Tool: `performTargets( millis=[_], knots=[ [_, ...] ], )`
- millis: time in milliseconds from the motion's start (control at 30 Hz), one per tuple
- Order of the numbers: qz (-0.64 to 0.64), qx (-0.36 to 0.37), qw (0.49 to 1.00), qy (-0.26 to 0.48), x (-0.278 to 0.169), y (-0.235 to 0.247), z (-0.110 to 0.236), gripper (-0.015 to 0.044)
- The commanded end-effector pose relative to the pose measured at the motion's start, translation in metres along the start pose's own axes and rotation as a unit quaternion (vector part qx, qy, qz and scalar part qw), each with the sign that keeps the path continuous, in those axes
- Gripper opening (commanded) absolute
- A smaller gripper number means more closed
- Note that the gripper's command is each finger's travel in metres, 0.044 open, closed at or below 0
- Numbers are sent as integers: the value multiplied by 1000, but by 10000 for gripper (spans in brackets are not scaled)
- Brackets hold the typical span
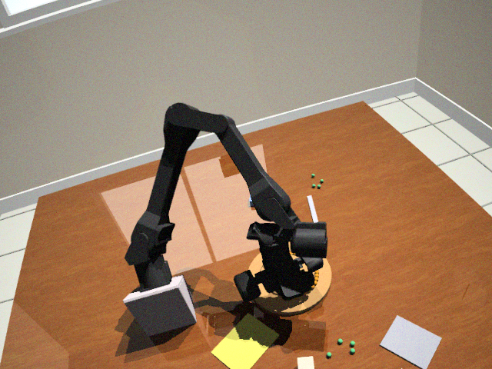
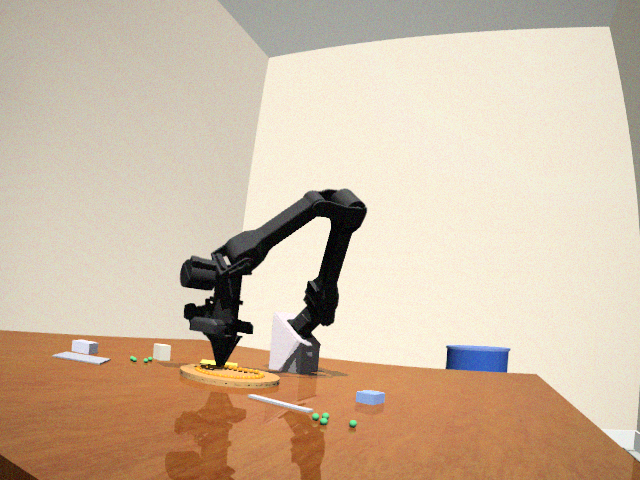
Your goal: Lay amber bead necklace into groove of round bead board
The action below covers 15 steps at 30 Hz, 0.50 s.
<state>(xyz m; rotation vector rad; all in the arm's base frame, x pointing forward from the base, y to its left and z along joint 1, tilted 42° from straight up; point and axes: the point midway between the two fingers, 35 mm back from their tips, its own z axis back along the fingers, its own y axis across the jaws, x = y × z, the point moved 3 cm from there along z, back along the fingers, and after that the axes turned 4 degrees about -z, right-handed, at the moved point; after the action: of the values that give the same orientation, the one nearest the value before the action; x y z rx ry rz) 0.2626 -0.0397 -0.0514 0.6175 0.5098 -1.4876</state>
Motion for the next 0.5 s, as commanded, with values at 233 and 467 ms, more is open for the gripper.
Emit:
performTargets(
  millis=[233, 467],
  knots=[
    [0, 0, 1000, 0, 0, 0, 0, 0],
    [-2, 0, 1000, 3, -1, -1, 6, 0]
  ],
)
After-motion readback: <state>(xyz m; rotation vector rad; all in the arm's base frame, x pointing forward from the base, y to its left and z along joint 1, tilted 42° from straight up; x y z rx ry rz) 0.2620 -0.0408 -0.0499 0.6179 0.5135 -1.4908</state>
